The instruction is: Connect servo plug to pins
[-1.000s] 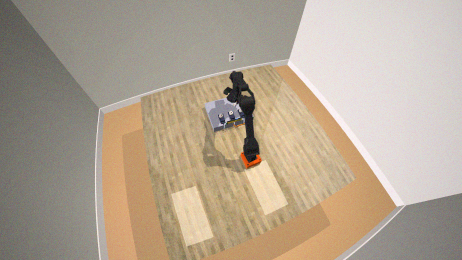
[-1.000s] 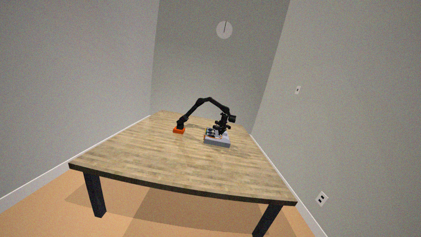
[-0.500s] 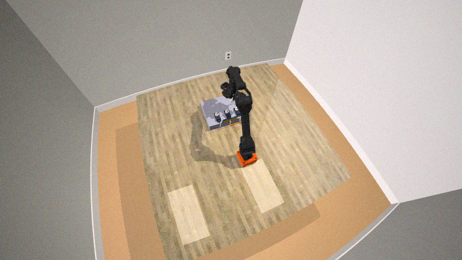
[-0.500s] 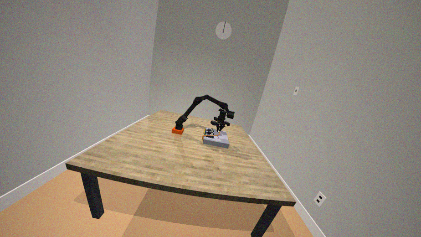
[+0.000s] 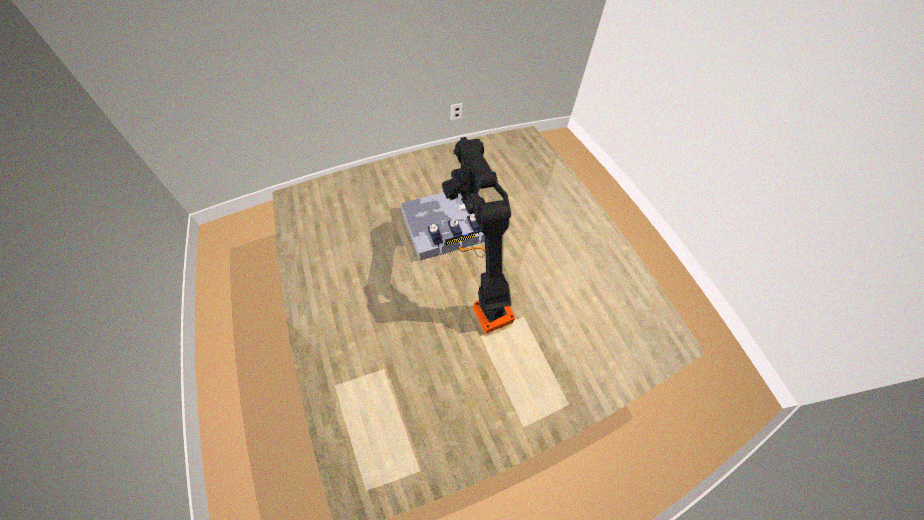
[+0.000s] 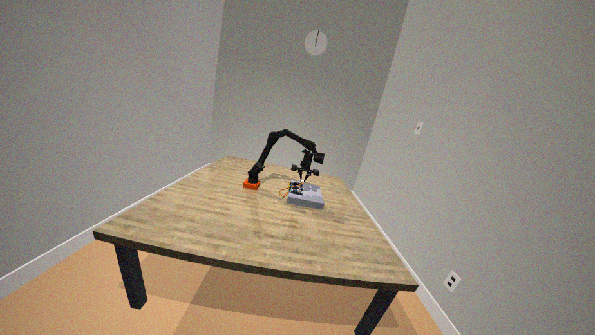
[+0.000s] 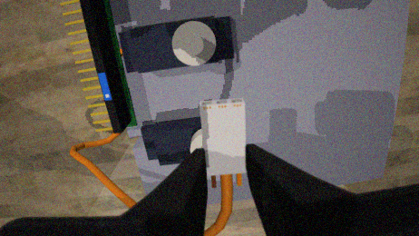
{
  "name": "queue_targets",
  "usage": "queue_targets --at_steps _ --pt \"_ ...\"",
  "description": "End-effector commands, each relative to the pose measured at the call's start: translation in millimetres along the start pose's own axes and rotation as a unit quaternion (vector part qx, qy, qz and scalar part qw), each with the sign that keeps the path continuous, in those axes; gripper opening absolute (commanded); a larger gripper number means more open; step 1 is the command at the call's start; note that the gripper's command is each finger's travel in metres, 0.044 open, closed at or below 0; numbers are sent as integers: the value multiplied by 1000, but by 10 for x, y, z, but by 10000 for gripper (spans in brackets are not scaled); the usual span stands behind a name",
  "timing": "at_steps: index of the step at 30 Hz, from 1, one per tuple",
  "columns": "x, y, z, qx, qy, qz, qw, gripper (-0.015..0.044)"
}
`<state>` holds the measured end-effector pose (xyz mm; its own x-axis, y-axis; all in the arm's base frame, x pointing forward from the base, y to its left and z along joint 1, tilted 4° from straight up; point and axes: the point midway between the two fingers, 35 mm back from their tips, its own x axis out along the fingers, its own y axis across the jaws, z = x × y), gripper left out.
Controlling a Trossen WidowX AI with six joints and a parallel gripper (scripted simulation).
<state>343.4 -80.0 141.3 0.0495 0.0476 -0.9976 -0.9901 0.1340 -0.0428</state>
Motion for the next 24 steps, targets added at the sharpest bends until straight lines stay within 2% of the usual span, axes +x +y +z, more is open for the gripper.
queue_targets --at_steps 1,12,24 --pt "-15 135 33 68 -3 0 998 0" --pt "-28 521 95 254 -2 2 967 0" --pt "23 952 154 447 -1 5 895 0"
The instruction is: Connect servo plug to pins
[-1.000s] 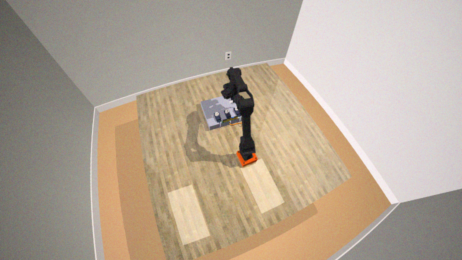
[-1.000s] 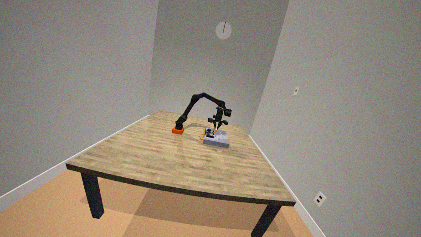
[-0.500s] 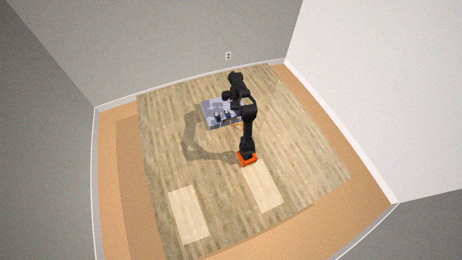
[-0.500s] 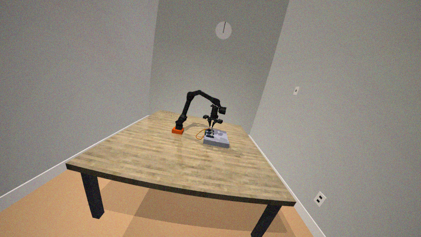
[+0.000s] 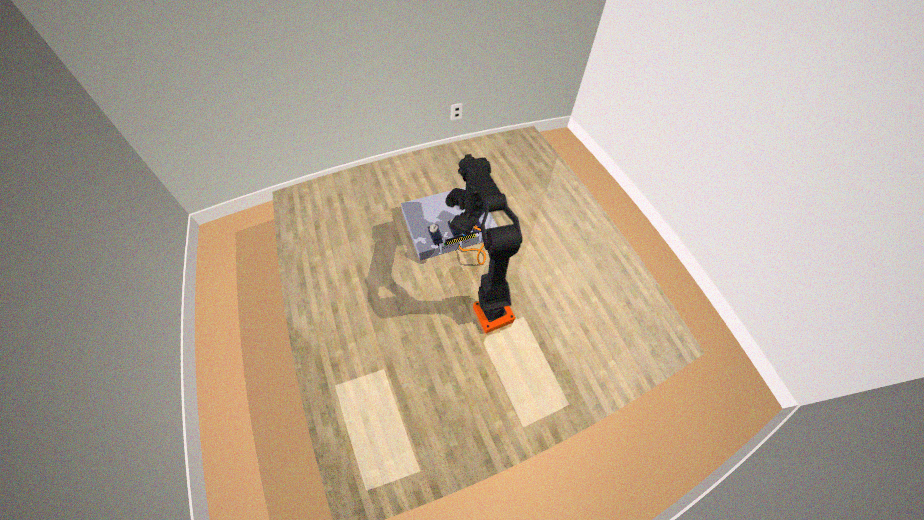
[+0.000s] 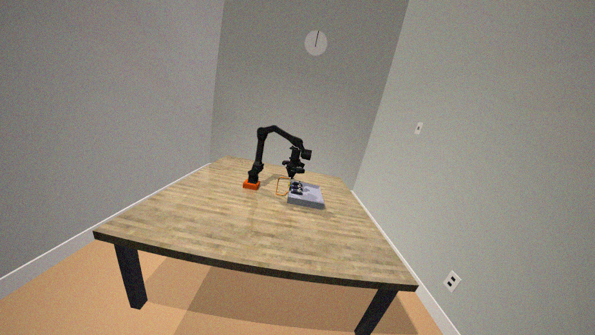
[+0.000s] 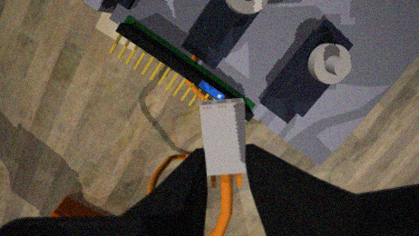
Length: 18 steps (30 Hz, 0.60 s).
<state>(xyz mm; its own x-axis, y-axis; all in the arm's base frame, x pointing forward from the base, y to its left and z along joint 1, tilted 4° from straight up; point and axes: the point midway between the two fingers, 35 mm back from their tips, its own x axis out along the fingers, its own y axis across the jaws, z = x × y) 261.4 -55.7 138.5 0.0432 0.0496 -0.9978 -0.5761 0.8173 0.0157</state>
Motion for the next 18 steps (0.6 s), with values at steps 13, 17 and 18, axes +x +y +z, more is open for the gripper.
queue_targets --at_steps 13,17,18 --pt "158 445 -367 271 1 4 963 0" --pt "212 547 -456 333 1 4 943 0" --pt "220 560 -468 341 1 4 940 0"
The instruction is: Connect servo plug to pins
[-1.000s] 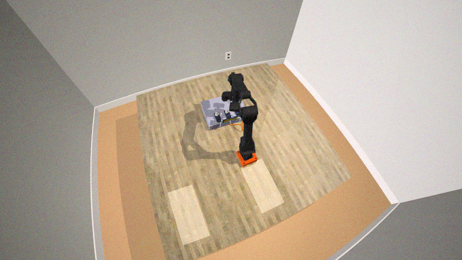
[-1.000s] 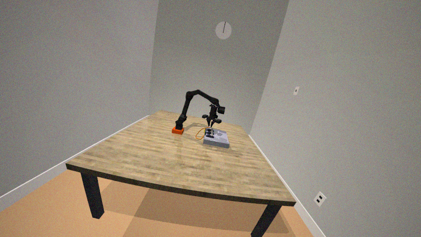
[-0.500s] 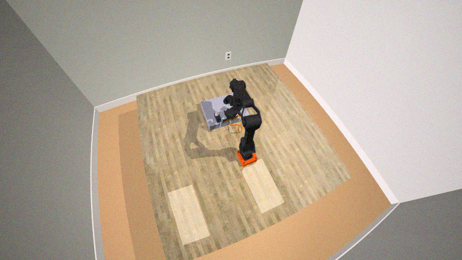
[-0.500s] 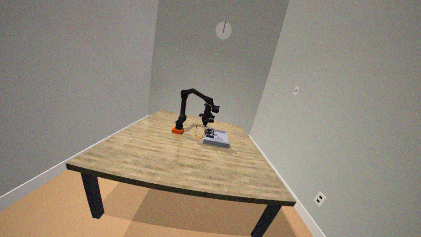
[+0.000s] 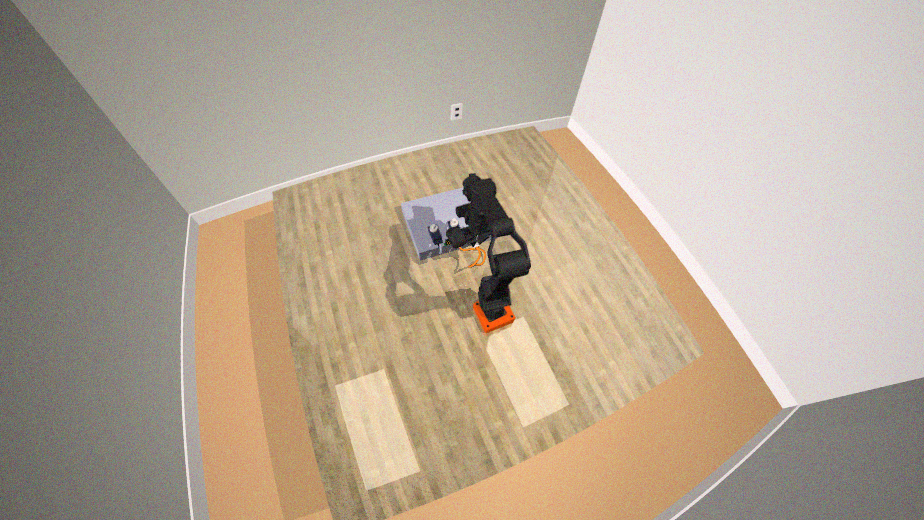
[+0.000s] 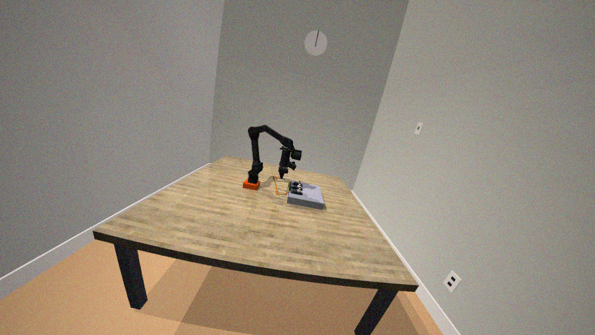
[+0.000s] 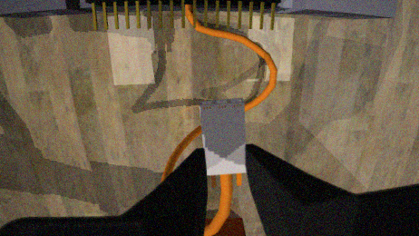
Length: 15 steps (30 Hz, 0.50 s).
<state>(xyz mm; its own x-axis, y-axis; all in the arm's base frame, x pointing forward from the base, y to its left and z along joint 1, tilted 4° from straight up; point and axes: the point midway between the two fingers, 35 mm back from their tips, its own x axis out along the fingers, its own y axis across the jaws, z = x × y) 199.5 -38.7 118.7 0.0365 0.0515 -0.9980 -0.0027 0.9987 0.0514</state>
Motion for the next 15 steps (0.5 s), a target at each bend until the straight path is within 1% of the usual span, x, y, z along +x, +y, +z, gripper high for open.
queue_targets --at_steps 1,5,11,15 --pt "48 28 -78 42 -1 2 999 0" --pt "145 27 -73 43 -1 2 999 0" --pt "411 31 -81 45 -1 3 999 0" --pt "442 32 -84 45 -1 3 999 0"
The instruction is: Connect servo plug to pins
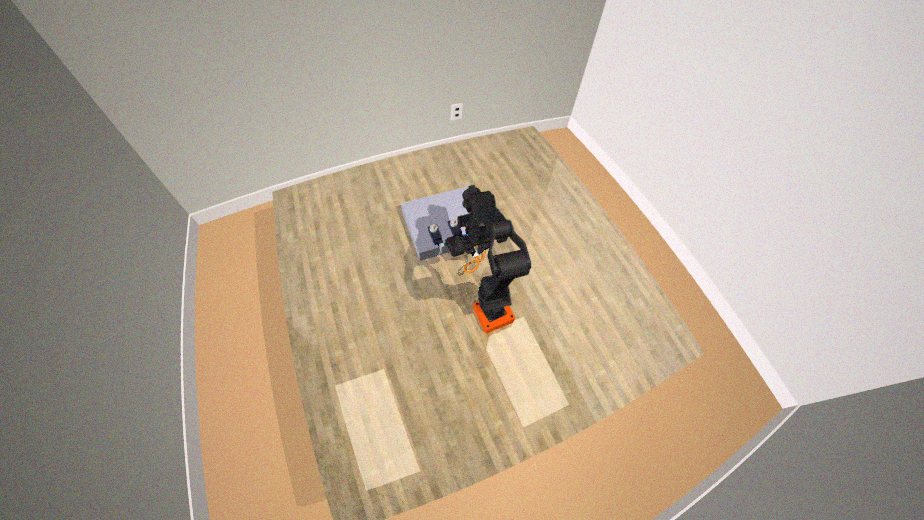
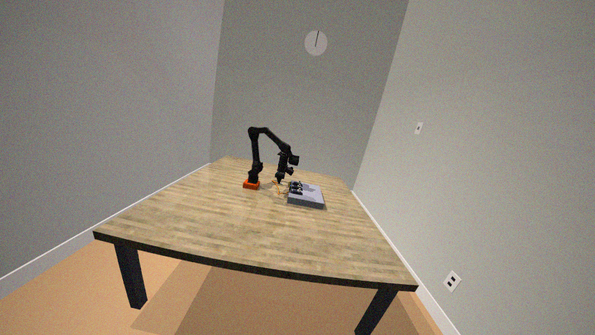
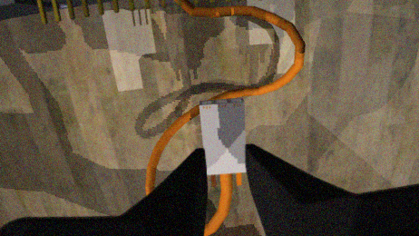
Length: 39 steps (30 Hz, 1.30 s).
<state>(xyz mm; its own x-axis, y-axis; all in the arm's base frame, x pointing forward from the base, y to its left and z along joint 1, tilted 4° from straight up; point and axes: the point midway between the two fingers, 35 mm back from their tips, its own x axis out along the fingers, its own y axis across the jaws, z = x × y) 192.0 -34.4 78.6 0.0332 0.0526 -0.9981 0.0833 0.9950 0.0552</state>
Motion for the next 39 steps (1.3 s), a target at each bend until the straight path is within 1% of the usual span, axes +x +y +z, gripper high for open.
queue_targets --at_steps 1,12,39 --pt "41 10 12 2 -2 2 1000 0" --pt "18 14 332 2 -4 2 1000 0" --pt "11 14 495 2 -5 2 1000 0"
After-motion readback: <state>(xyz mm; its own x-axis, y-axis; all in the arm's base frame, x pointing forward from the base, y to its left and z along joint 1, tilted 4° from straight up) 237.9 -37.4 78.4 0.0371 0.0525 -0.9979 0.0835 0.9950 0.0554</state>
